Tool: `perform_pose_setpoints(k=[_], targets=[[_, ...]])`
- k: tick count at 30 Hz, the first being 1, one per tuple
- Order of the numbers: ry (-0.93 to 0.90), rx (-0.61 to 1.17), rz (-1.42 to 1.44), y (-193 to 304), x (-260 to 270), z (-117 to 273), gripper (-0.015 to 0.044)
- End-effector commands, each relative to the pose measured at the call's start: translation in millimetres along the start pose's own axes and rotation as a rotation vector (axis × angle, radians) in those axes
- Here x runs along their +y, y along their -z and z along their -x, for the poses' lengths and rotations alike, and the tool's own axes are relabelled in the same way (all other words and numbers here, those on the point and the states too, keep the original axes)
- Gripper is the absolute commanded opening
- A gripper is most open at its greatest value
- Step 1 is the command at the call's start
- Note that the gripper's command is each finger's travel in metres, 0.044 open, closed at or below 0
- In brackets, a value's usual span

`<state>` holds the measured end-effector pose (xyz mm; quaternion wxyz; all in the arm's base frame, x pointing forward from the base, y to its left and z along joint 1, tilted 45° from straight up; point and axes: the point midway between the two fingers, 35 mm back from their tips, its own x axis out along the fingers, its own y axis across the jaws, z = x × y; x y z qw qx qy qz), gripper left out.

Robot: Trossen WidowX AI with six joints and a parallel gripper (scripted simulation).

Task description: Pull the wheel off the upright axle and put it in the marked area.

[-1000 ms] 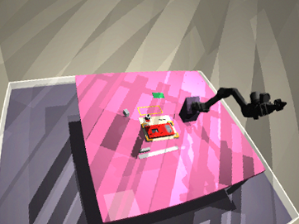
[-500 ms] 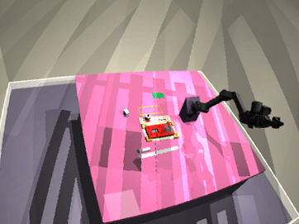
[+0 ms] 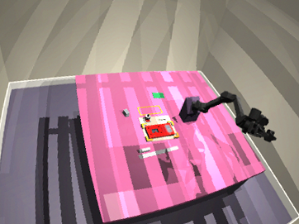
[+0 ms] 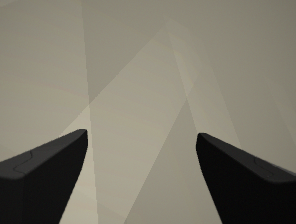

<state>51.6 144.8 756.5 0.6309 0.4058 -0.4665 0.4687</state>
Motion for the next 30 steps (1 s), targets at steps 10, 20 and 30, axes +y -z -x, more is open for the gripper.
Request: perform_pose_setpoints(k=[10,20,30], targets=[[-0.009,0.346,0.222,132.3,-40.8,20.5,0.03],[0.013,0.589,0.352,209.1,-93.4,53.0,0.03],[0.062,0.859,0.415,275.7,-159.5,106.1,0.03]])
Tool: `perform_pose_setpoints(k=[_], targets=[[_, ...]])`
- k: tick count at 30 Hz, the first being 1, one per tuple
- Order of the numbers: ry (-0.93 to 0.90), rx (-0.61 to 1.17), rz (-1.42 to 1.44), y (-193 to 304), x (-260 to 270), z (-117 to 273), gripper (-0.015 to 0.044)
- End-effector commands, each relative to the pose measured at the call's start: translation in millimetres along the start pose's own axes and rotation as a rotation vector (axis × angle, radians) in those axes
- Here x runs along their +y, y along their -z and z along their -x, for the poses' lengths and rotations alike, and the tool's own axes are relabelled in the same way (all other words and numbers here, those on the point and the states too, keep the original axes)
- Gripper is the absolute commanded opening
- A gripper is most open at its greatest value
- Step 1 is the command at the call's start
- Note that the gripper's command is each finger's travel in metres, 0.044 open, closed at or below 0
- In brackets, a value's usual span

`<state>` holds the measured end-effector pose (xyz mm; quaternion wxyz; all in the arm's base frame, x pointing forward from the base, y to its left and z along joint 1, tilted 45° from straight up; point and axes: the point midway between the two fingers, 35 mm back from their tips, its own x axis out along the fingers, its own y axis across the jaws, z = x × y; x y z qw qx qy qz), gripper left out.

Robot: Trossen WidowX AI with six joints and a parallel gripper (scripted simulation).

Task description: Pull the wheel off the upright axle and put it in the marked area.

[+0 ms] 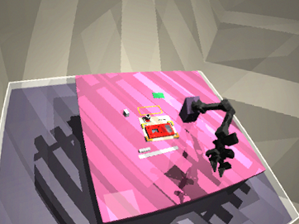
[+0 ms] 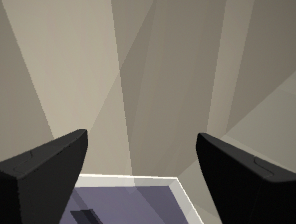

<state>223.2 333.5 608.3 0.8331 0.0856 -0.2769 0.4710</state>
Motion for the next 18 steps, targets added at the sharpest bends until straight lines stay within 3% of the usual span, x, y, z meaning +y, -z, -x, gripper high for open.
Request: perform_pose_setpoints(k=[1,18], targets=[[0.005,0.135,0.016,52.2,-15.3,-4.1,0.03],[0.057,0.592,0.037,215.5,-94.6,28.8,0.03]])
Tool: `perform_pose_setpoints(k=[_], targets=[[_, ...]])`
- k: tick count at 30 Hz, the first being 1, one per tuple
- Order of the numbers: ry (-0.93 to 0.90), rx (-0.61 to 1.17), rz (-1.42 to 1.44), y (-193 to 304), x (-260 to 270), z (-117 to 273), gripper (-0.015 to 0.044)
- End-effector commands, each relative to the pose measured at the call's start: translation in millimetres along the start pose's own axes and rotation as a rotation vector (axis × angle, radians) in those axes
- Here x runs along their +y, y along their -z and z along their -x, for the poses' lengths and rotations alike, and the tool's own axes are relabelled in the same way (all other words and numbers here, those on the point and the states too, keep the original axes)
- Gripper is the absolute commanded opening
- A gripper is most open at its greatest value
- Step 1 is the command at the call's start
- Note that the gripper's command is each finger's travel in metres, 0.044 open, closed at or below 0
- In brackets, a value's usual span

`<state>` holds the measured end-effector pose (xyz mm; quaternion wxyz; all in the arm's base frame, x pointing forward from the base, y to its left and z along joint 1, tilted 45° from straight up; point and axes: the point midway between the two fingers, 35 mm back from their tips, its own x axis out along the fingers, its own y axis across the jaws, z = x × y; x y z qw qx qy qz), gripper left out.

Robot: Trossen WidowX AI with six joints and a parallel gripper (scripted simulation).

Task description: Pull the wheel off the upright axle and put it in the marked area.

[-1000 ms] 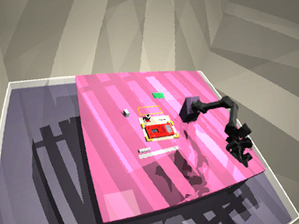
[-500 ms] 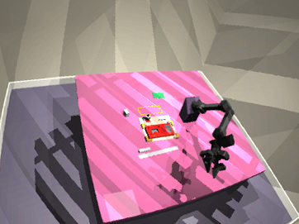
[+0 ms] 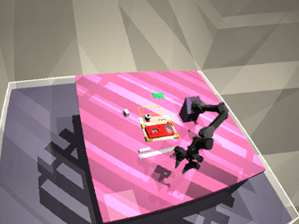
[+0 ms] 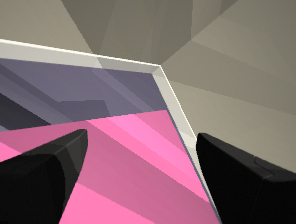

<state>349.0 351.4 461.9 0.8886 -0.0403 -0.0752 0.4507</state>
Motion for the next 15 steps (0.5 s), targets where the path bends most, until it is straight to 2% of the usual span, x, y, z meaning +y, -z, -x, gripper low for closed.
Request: perform_pose_setpoints(k=[1,15], targets=[[0.005,0.132,-0.004,50.6,-20.1,-8.1,0.03],[0.023,0.492,-0.085,187.5,-82.9,6.5,0.03]])
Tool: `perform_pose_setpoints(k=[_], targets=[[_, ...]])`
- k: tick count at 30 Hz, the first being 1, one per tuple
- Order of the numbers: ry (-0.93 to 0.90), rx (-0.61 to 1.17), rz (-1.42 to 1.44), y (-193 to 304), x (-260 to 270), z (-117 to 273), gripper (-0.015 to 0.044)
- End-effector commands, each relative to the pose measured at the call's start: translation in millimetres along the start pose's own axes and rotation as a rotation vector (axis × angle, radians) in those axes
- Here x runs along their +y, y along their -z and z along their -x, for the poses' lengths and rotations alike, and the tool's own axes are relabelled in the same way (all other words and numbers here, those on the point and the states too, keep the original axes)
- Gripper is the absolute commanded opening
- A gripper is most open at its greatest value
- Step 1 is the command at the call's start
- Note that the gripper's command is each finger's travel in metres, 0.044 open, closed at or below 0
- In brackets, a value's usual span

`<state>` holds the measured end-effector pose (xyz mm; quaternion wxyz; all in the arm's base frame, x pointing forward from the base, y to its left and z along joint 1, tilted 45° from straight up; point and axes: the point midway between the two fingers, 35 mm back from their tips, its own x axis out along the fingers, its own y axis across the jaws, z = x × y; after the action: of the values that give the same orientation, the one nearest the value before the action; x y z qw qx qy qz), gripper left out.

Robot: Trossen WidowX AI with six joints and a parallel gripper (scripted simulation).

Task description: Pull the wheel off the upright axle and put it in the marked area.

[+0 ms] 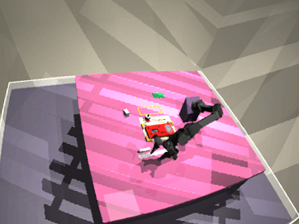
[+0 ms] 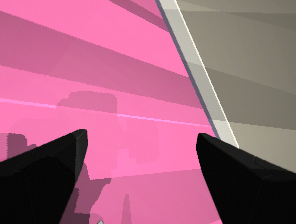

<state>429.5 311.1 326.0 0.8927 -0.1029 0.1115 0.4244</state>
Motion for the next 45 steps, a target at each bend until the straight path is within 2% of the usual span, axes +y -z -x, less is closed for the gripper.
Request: perform_pose_setpoints(k=[1,11,20,37,42,45], targets=[[-0.007,0.124,-0.038,48.3,-20.8,-9.3,0.03],[-0.025,0.367,-0.166,147.3,-63.3,-6.2,0.03],[-0.06,0.569,-0.336,236.3,-90.7,17.1,0.03],[-0.192,0.858,-0.856,386.1,-100.2,106.7,0.03],[-0.245,0.894,-1.056,416.7,-92.0,138.0,0.03],[-0.252,0.896,-1.084,420.1,-90.6,142.1,0.03]])
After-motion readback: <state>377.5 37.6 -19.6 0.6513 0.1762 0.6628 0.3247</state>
